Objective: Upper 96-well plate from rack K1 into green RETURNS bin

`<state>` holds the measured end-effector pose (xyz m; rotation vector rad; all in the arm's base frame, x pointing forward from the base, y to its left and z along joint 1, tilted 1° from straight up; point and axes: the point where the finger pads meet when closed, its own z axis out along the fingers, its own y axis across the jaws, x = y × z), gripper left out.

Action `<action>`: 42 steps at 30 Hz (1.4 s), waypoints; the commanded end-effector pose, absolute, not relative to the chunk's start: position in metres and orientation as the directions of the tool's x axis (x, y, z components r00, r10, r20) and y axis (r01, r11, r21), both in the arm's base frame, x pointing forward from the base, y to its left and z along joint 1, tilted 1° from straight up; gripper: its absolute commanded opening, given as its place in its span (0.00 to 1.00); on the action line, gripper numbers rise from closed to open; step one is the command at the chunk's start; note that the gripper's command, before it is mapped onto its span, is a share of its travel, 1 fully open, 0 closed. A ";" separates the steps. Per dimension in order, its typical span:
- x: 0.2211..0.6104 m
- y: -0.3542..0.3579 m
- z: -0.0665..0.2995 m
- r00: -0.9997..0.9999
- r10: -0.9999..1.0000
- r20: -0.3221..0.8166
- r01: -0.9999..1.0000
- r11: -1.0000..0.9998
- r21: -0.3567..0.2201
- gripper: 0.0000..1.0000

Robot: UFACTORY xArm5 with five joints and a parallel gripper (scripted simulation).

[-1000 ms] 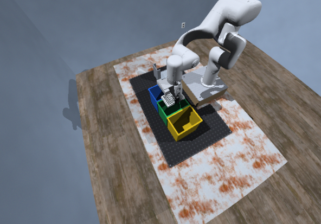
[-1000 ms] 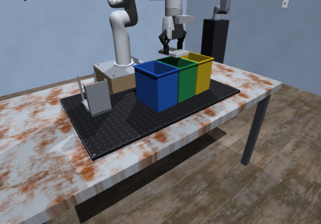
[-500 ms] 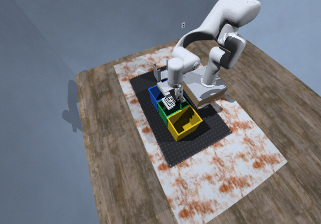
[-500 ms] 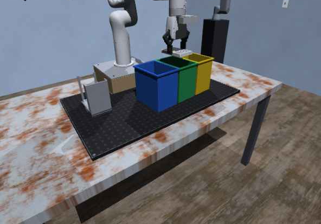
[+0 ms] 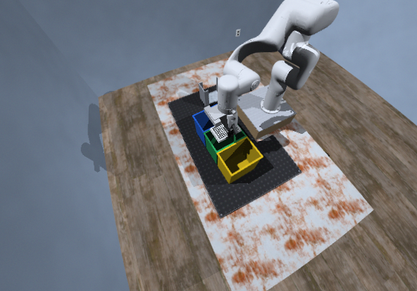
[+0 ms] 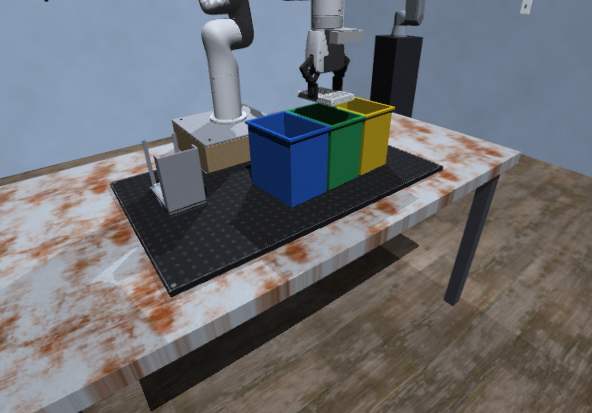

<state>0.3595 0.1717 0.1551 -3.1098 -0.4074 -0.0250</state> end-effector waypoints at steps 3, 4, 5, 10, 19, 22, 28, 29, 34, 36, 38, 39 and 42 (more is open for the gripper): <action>0.361 0.172 0.156 0.966 0.258 0.020 0.258 -0.966 -0.004 0.00; 0.361 0.172 0.156 0.966 0.258 0.020 0.258 -0.966 -0.004 0.00; 0.361 0.172 0.156 0.966 0.258 0.020 0.258 -0.966 -0.004 0.00; 0.360 0.172 0.156 0.966 0.258 0.020 0.258 -0.966 -0.004 0.00; 0.361 0.172 0.141 0.966 0.258 0.020 0.258 -0.966 -0.004 0.00; 0.361 0.172 0.140 0.966 0.258 0.020 0.258 -0.966 -0.004 0.00; 0.361 0.171 0.138 0.966 0.258 0.020 0.258 -0.966 -0.004 0.00; 0.361 0.171 0.138 0.966 0.258 0.020 0.258 -0.966 -0.004 0.00; 0.361 0.171 0.138 0.966 0.258 0.020 0.258 -0.966 -0.004 0.00; 0.361 0.171 0.138 0.966 0.258 0.020 0.258 -0.966 -0.004 0.00; 0.361 0.171 0.138 0.966 0.258 0.020 0.258 -0.966 -0.004 0.00; 0.361 0.171 0.138 0.966 0.258 0.020 0.258 -0.966 -0.004 0.00; 0.361 0.171 0.138 0.966 0.258 0.020 0.258 -0.966 -0.004 0.00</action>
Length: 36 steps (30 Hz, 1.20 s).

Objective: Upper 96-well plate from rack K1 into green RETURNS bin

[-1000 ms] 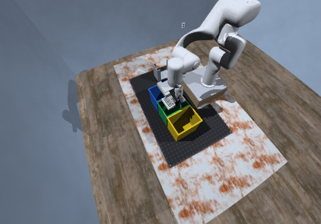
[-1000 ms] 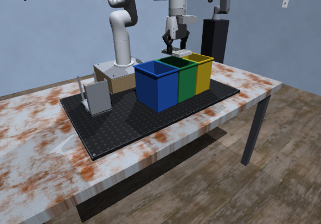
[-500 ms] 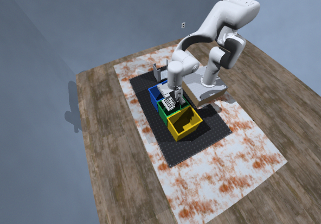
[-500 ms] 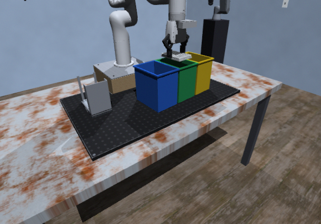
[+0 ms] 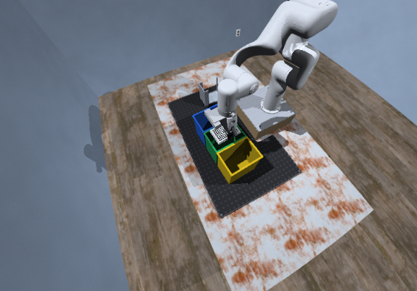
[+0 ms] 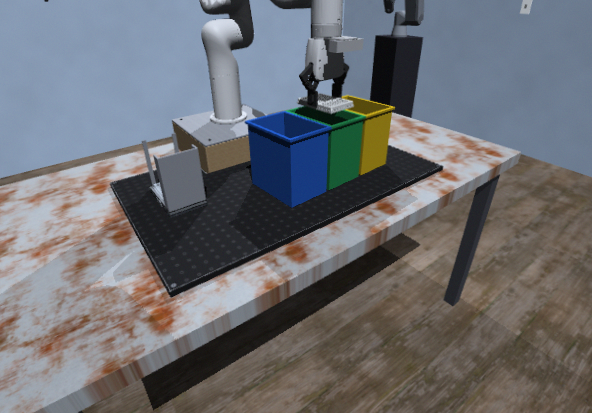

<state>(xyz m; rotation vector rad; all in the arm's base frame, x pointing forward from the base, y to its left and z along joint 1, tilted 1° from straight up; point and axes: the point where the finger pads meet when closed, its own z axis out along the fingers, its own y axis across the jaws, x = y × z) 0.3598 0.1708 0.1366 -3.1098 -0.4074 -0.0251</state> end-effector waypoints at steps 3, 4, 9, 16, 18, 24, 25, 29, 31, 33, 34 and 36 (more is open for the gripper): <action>0.361 0.171 0.137 0.966 0.258 0.020 0.258 -0.966 -0.004 0.00; 0.361 0.171 0.137 0.966 0.258 0.020 0.258 -0.966 -0.004 0.00; 0.361 0.171 0.136 0.966 0.258 0.020 0.258 -0.966 -0.004 0.00; 0.361 0.171 0.136 0.966 0.258 0.020 0.258 -0.966 -0.004 0.00; 0.361 0.171 0.135 0.966 0.258 0.020 0.258 -0.966 -0.004 0.00; 0.361 0.171 0.134 0.966 0.258 0.020 0.258 -0.966 -0.004 0.00; 0.361 0.171 0.134 0.966 0.258 0.020 0.258 -0.966 -0.004 0.00; 0.361 0.171 0.134 0.966 0.258 0.020 0.258 -0.966 -0.004 0.00; 0.361 0.171 0.133 0.966 0.258 0.020 0.258 -0.966 -0.004 0.00; 0.361 0.171 0.133 0.966 0.258 0.020 0.258 -0.966 -0.004 0.00; 0.361 0.171 0.133 0.966 0.258 0.020 0.258 -0.966 -0.004 0.00; 0.361 0.171 0.133 0.966 0.258 0.020 0.258 -0.966 -0.004 0.00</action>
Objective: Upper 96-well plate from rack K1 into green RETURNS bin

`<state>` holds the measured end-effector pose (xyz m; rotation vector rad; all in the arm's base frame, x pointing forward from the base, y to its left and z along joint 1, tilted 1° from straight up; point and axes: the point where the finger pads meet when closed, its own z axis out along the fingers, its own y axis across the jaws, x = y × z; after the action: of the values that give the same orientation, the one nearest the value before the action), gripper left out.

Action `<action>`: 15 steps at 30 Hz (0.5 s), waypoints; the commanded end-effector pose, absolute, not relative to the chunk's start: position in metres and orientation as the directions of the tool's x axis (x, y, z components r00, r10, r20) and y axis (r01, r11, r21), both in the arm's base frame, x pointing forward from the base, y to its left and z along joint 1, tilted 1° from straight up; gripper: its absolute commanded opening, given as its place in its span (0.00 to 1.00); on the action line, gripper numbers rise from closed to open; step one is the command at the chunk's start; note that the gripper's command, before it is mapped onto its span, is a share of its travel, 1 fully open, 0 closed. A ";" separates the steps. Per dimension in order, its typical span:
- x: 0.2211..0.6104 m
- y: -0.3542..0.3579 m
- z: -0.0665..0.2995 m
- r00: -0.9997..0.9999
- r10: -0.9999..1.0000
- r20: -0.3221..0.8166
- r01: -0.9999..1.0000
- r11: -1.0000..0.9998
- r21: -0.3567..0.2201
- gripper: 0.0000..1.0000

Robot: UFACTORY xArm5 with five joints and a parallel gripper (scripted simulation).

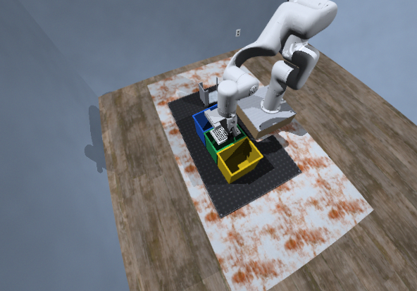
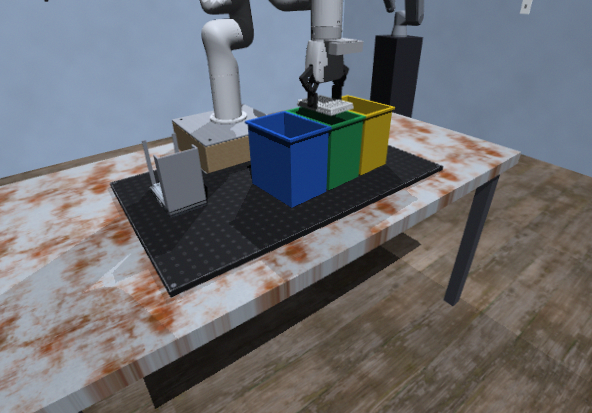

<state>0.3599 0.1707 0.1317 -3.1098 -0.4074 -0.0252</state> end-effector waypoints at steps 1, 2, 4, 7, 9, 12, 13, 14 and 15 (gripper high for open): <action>0.361 0.171 0.132 0.966 0.258 0.020 0.258 -0.966 -0.004 0.00; 0.361 0.171 0.132 0.966 0.258 0.020 0.258 -0.966 -0.004 0.00; 0.361 0.171 0.132 0.966 0.258 0.020 0.258 -0.966 -0.004 0.00; 0.361 0.171 0.131 0.966 0.258 0.020 0.258 -0.966 -0.004 0.00; 0.361 0.171 0.131 0.966 0.258 0.020 0.258 -0.966 -0.004 0.00; 0.361 0.171 0.131 0.966 0.258 0.020 0.258 -0.966 -0.004 0.00; 0.361 0.171 0.131 0.966 0.258 0.020 0.258 -0.966 -0.004 0.00; 0.361 0.171 0.131 0.966 0.258 0.020 0.258 -0.966 -0.004 0.00; 0.361 0.171 0.130 0.966 0.258 0.020 0.258 -0.966 -0.004 0.00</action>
<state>0.3600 0.1707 0.1295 -3.1097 -0.4074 -0.0252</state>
